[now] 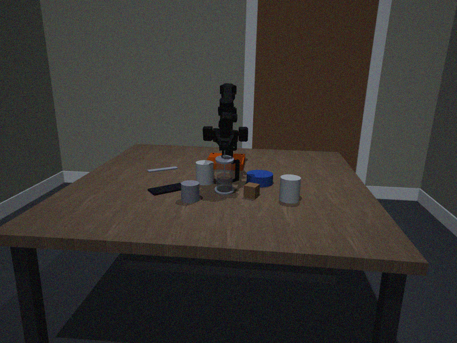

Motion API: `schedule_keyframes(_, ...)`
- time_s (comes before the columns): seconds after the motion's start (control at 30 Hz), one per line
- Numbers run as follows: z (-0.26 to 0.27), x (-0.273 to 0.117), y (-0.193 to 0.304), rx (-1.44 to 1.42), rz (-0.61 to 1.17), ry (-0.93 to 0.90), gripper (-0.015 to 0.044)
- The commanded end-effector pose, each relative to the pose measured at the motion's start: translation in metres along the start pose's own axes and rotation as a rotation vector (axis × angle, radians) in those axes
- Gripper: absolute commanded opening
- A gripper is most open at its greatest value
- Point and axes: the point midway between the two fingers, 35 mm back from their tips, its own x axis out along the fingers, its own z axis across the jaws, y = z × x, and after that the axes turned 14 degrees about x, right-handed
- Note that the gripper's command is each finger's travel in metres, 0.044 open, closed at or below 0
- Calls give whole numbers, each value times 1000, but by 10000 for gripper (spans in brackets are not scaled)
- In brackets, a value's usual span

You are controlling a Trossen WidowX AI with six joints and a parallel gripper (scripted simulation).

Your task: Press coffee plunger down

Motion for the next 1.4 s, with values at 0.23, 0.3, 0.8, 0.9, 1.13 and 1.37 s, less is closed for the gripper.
schedule_keyframes(0.23, -6, 10, 22, -10, 76, 18, 125)
schedule_keyframes(0.3, -6, 10, 22, -10, 76, 18, 125)
schedule_keyframes(0.8, -5, 11, 20, -10, 76, 18, 125)
schedule_keyframes(0.9, -5, 11, 20, -10, 76, 18, 125)
schedule_keyframes(1.13, -5, 11, 19, -10, 76, 18, 125)
schedule_keyframes(1.37, -5, 12, 18, -10, 75, 18, 125)
